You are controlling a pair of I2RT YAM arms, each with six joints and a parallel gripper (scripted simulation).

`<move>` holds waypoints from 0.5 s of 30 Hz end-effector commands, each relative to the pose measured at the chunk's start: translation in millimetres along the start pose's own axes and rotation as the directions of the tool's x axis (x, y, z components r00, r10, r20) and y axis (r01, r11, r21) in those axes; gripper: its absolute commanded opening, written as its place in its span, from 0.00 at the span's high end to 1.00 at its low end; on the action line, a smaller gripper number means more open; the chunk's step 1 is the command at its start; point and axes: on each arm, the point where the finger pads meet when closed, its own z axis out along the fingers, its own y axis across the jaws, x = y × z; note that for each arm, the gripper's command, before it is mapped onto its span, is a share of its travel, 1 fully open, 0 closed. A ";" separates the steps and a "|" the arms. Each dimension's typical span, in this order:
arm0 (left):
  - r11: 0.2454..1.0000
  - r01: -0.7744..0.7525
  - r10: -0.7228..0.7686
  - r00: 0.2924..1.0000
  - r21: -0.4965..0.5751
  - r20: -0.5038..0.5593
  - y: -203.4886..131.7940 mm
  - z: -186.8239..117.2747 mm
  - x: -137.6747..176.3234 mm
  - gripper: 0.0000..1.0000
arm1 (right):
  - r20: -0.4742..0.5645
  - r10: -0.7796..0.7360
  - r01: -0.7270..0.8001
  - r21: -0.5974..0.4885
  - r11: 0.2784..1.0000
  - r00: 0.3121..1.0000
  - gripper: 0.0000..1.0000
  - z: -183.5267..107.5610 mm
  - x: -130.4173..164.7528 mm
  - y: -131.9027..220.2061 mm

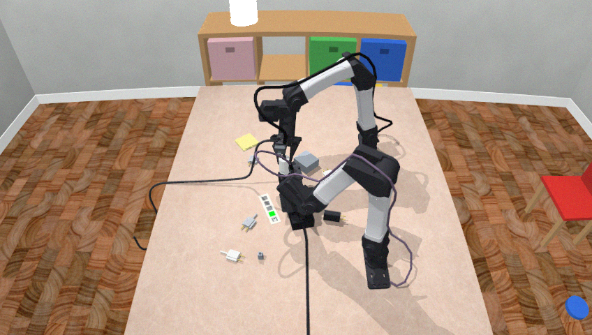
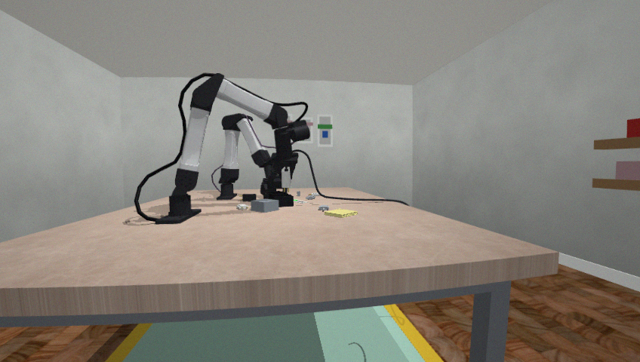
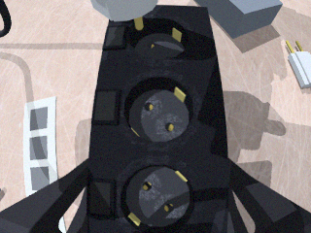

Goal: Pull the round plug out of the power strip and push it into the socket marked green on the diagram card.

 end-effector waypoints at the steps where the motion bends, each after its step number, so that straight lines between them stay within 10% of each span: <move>1: 1.000 -0.010 0.010 1.000 -0.011 0.010 3.3 0.5 -3.3 0.27 | -0.005 -0.016 0.016 0.006 1.000 1.000 0.67 -2.3 -3.0 -5.9; 15: 1.000 -0.022 0.023 0.999 -0.016 0.031 6.4 -0.5 -10.6 0.27 | 0.006 -0.026 0.026 0.020 0.999 1.000 0.67 -24.7 -14.6 -2.0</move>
